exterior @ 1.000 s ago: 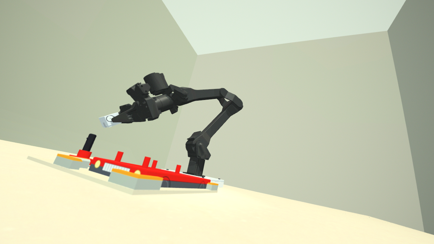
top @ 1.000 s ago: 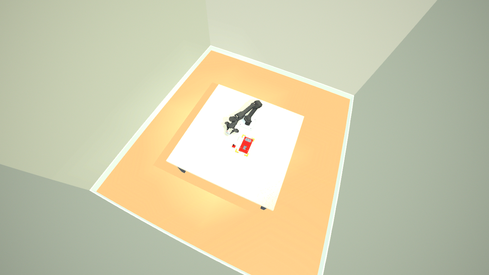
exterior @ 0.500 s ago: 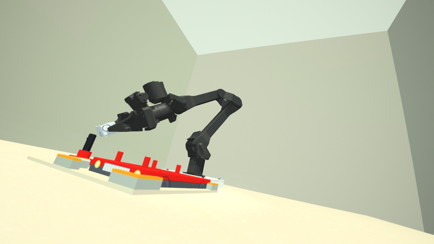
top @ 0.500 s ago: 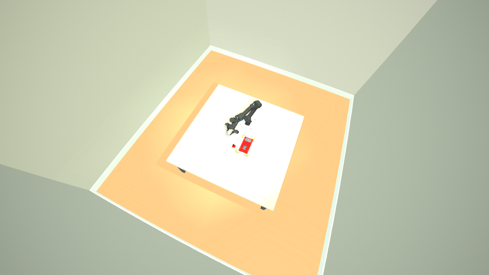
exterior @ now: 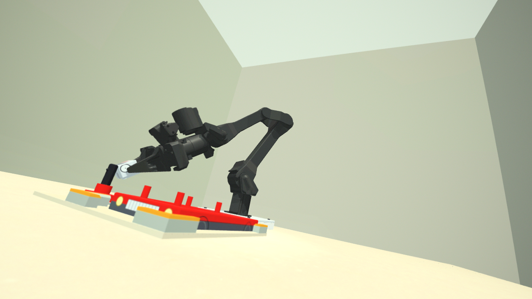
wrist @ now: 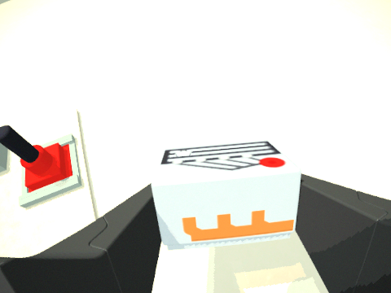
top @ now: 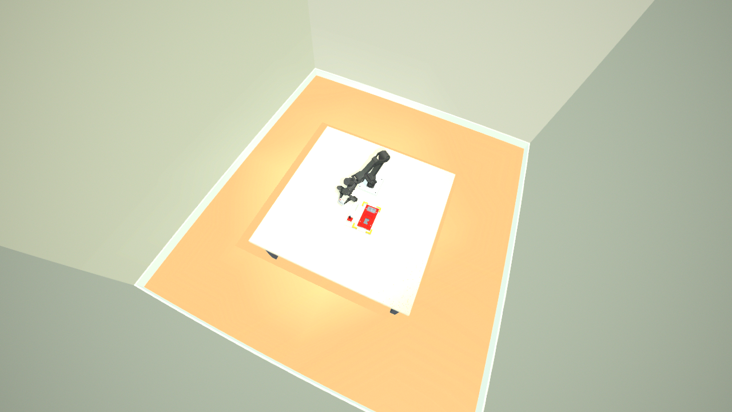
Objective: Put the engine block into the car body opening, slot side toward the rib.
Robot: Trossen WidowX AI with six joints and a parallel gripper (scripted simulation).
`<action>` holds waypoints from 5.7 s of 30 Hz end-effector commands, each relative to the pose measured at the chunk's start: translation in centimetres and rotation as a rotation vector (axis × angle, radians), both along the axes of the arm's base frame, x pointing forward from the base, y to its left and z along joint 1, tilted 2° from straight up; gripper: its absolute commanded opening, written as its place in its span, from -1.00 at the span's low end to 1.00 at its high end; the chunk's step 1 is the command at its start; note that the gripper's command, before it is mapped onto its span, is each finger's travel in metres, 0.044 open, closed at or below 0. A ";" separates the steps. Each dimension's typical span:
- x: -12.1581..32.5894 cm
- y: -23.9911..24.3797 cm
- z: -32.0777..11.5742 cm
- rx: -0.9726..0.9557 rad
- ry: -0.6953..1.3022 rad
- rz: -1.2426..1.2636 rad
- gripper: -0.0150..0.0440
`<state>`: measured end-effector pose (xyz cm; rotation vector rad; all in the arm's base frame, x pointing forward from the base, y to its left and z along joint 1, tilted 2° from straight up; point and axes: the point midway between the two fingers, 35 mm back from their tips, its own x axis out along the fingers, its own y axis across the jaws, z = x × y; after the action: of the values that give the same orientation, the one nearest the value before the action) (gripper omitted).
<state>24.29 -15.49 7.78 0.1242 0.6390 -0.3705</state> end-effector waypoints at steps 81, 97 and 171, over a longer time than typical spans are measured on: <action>-2.4 1.0 -2.0 0.005 0.001 -0.003 1.00; -1.9 0.6 -2.0 0.159 0.028 -0.106 1.00; 1.2 -0.5 -1.6 0.963 0.343 -1.419 1.00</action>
<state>25.66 -16.06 6.86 1.5090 0.9505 -1.4321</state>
